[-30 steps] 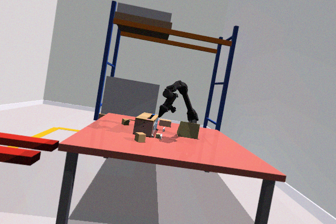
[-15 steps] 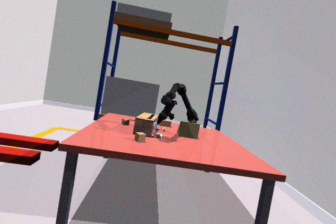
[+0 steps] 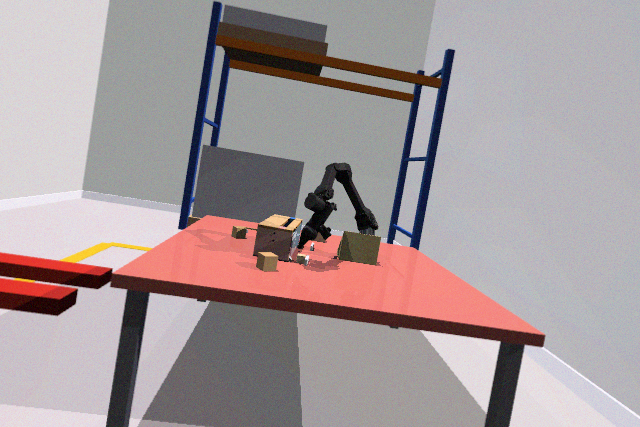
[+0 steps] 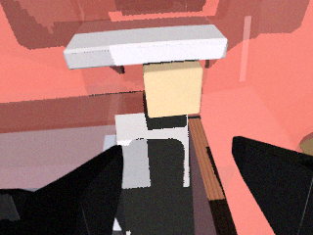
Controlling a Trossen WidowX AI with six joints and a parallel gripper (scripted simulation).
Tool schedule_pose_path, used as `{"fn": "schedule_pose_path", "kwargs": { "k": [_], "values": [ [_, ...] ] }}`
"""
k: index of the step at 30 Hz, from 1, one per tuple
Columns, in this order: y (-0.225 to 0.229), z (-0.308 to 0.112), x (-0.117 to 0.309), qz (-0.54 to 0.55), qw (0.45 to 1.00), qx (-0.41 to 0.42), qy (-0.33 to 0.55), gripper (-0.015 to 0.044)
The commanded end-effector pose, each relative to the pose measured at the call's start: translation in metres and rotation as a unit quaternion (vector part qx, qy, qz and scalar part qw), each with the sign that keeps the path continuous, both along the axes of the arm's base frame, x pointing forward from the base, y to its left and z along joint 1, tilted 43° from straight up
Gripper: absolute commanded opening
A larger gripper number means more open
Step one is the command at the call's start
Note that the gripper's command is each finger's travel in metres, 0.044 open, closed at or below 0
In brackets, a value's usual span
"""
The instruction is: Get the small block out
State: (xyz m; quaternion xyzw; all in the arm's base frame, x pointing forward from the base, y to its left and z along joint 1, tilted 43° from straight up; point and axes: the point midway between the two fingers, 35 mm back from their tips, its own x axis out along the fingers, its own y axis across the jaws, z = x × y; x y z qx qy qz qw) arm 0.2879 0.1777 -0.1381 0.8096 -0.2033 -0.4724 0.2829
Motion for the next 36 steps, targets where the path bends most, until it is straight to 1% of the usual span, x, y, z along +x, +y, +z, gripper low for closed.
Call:
{"fn": "schedule_pose_path", "kwargs": {
  "k": [1,31,36],
  "values": [
    [-0.005,-0.006,0.001,0.002,1.000,-0.003,0.000,0.0285],
    [-0.034,-0.041,0.006,0.002,1.000,-0.005,-0.001,0.0285],
    [-0.034,-0.041,0.006,0.002,1.000,-0.005,-0.001,0.0154]
  ]
}}
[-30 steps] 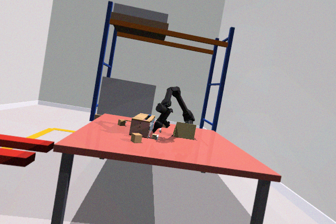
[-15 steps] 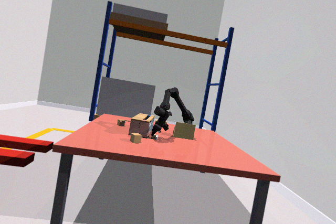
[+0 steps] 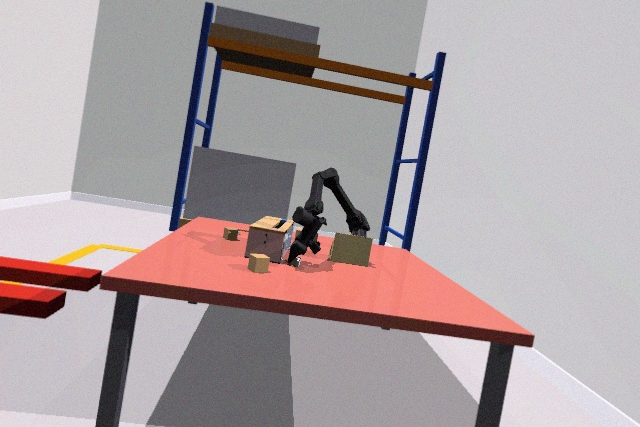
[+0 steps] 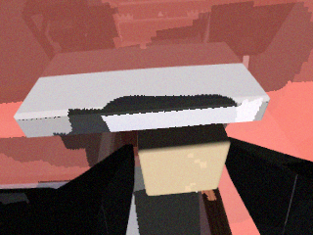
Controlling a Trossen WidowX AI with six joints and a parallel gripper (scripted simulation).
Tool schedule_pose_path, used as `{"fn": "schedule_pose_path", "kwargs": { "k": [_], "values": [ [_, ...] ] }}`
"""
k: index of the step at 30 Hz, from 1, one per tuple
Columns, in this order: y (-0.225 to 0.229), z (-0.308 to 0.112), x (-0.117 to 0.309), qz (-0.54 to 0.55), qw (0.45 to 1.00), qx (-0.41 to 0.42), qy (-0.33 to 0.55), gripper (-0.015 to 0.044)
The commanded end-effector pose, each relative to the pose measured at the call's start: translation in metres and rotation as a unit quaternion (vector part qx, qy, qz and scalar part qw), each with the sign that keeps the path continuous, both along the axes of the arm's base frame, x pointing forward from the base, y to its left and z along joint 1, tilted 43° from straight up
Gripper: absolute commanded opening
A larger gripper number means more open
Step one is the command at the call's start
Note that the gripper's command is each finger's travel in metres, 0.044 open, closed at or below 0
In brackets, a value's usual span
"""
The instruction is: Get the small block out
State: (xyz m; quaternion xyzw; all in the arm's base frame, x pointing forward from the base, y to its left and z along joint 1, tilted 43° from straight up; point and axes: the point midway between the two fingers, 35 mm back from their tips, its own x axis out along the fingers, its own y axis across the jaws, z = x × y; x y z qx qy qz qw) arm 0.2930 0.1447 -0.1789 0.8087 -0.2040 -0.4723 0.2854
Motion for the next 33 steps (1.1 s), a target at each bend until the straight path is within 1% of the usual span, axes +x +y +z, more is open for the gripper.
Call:
{"fn": "schedule_pose_path", "kwargs": {
  "k": [1,3,6,8,17,24,33],
  "values": [
    [-0.001,0.000,0.001,0.002,1.000,-0.002,-0.001,0.0127],
    [-0.001,0.000,0.001,0.002,1.000,-0.002,-0.001,0.0075],
    [-0.001,0.000,0.001,0.002,1.000,-0.002,-0.001,0.0055],
    [0.002,0.003,0.001,0.002,1.000,-0.002,-0.001,0.0003],
    [0.041,0.045,-0.004,0.000,1.000,0.001,0.000,0.0000],
    [0.042,0.049,-0.006,0.004,1.000,0.001,0.004,0.0000],
    [0.050,0.081,-0.021,0.062,0.997,-0.002,0.051,0.0000]
  ]
}}
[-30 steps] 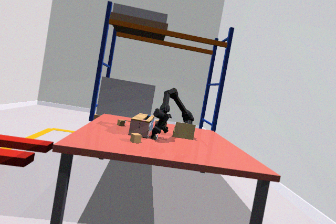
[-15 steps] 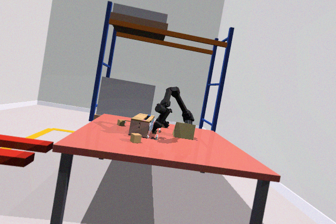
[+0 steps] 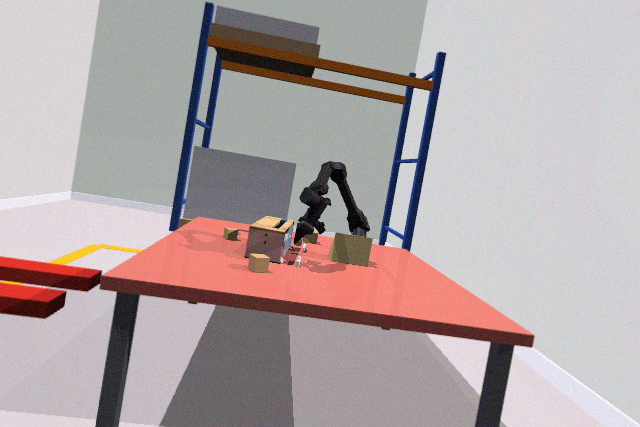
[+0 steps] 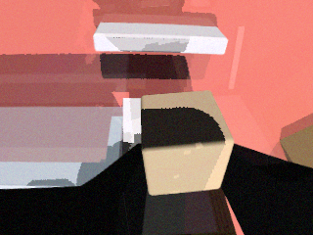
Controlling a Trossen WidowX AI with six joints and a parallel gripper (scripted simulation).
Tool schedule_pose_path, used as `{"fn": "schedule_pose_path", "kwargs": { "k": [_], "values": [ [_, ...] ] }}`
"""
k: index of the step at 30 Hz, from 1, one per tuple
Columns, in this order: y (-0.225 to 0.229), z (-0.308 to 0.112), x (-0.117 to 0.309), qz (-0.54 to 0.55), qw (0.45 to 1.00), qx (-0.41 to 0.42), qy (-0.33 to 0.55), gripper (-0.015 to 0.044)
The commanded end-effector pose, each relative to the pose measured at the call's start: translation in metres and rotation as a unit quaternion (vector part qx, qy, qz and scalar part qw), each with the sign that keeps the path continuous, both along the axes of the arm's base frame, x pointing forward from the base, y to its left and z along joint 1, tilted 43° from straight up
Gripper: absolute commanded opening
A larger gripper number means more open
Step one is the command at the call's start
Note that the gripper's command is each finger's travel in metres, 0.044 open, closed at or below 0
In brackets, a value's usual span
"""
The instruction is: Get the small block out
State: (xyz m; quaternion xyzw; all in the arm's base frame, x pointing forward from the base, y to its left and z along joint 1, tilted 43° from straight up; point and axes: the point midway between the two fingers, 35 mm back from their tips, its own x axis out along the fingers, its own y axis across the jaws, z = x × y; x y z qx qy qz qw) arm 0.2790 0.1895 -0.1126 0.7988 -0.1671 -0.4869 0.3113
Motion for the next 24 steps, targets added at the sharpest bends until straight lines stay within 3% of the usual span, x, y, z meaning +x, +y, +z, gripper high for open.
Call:
{"fn": "schedule_pose_path", "kwargs": {
  "k": [1,24],
  "values": [
    [0.006,0.018,-0.009,0.033,0.999,0.002,0.024,0.0000],
    [0.006,0.087,-0.061,0.199,0.971,-0.006,0.135,0.0000]
  ]
}}
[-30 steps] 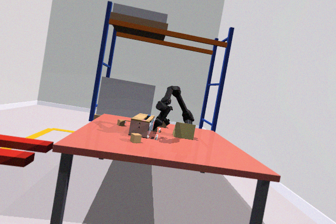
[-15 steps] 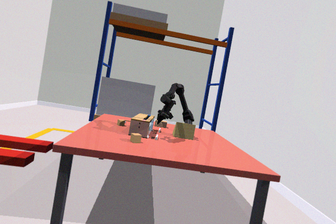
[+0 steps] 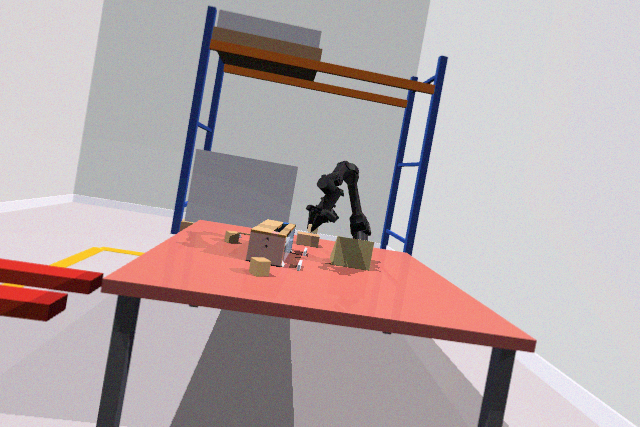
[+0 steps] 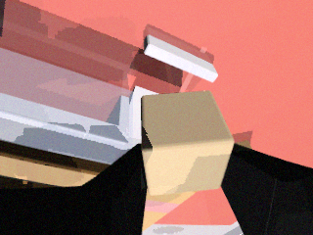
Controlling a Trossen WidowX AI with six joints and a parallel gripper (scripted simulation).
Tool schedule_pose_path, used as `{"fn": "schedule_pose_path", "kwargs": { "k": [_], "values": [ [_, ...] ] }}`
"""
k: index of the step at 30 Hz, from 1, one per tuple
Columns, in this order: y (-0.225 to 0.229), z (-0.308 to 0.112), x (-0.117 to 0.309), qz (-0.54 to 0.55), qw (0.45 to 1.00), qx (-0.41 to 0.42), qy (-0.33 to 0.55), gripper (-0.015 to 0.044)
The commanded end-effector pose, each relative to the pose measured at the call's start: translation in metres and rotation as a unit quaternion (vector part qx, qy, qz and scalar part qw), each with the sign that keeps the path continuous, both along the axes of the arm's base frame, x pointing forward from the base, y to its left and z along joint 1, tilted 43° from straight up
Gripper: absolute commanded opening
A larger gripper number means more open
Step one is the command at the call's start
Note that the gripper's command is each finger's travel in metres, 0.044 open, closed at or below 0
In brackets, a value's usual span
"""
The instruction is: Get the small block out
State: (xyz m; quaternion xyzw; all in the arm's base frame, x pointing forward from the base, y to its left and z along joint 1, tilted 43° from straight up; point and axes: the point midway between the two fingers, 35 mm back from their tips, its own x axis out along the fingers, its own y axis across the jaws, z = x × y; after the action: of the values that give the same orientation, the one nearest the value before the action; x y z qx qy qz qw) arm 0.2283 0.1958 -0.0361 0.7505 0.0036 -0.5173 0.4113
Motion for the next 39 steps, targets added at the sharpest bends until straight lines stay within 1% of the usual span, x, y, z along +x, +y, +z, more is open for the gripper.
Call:
{"fn": "schedule_pose_path", "kwargs": {
  "k": [1,7,39],
  "values": [
    [-0.001,0.013,-0.013,0.040,0.999,0.001,0.023,0.0000],
    [-0.004,0.023,-0.024,0.075,0.996,-0.001,0.042,0.0000],
    [-0.004,0.023,-0.024,0.075,0.996,-0.001,0.042,0.0000]
  ]
}}
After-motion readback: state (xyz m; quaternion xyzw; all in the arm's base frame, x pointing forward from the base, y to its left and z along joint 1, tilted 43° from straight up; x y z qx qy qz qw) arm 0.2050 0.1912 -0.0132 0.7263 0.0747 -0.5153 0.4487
